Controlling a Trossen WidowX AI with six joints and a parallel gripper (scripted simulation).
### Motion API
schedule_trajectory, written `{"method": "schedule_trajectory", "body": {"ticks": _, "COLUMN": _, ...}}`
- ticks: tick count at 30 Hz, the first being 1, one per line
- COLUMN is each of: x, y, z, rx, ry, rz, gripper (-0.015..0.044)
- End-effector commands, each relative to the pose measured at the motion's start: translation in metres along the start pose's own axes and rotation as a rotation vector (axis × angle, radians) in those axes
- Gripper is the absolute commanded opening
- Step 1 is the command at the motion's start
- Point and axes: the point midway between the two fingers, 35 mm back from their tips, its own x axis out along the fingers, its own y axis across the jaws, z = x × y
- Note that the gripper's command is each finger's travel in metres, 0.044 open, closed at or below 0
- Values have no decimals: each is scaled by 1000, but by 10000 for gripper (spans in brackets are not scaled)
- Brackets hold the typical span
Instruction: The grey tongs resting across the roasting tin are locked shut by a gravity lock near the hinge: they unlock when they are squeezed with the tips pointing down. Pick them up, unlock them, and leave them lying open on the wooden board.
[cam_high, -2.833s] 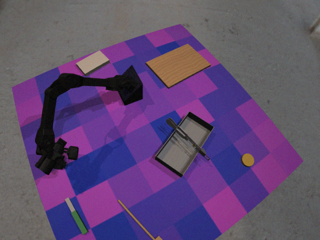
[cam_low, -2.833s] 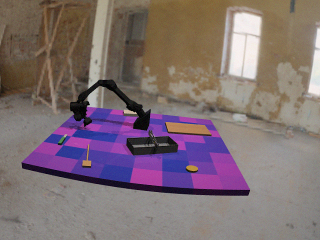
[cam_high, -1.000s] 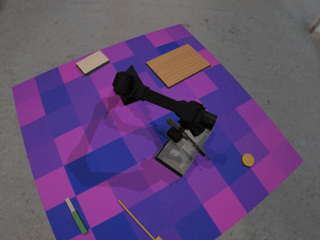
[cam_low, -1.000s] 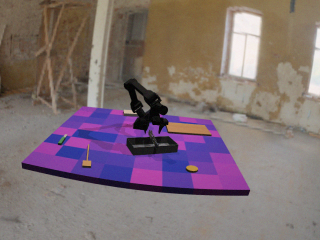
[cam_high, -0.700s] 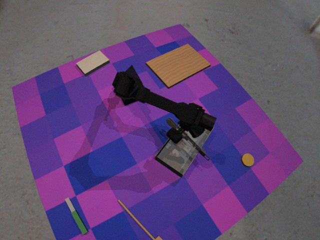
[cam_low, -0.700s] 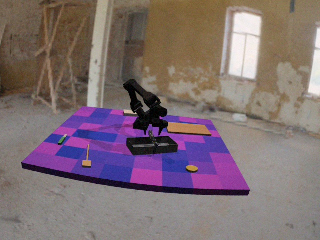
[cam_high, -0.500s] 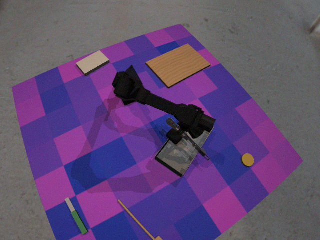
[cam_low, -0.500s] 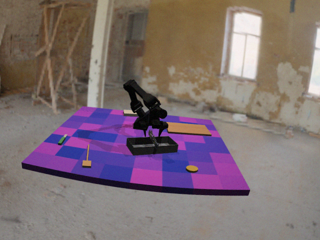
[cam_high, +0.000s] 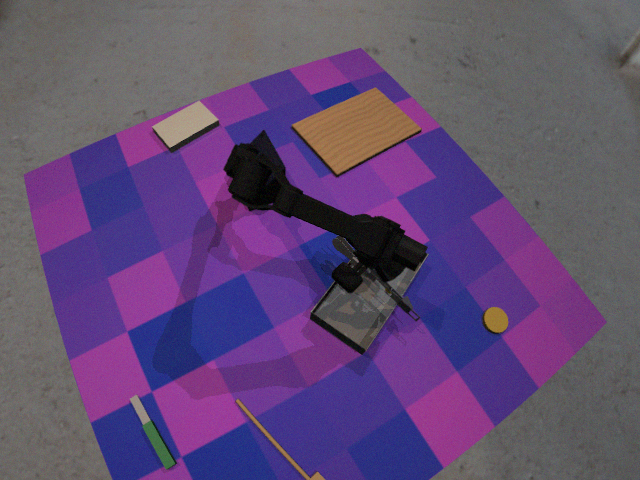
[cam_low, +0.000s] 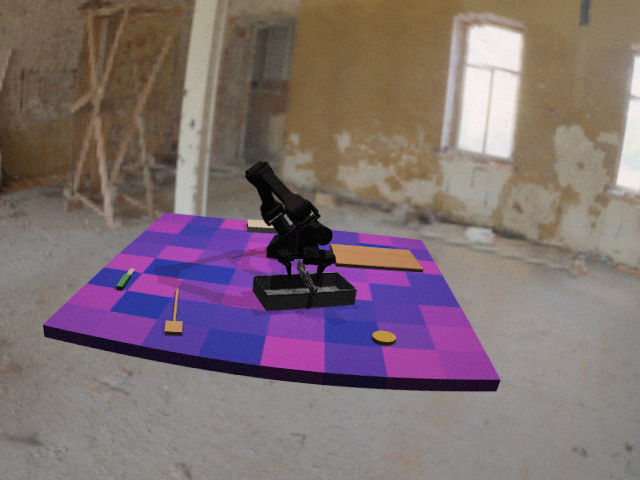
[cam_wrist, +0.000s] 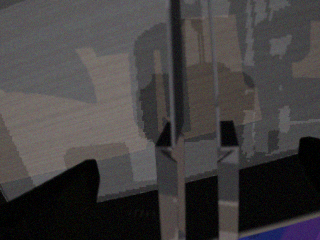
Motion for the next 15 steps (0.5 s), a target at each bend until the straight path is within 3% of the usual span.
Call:
{"method": "schedule_trajectory", "body": {"ticks": 1, "x": 7, "y": -1, "z": 0, "rx": -6, "ry": -1, "rz": -6, "gripper": 440}}
{"method": "schedule_trajectory", "body": {"ticks": 12, "x": 22, "y": -1, "z": -2, "rx": -5, "ry": 0, "rz": -7, "gripper": 440}}
{"method": "schedule_trajectory", "body": {"ticks": 15, "x": 19, "y": -1, "z": -2, "rx": 0, "ry": 2, "rz": -2, "gripper": 361}}
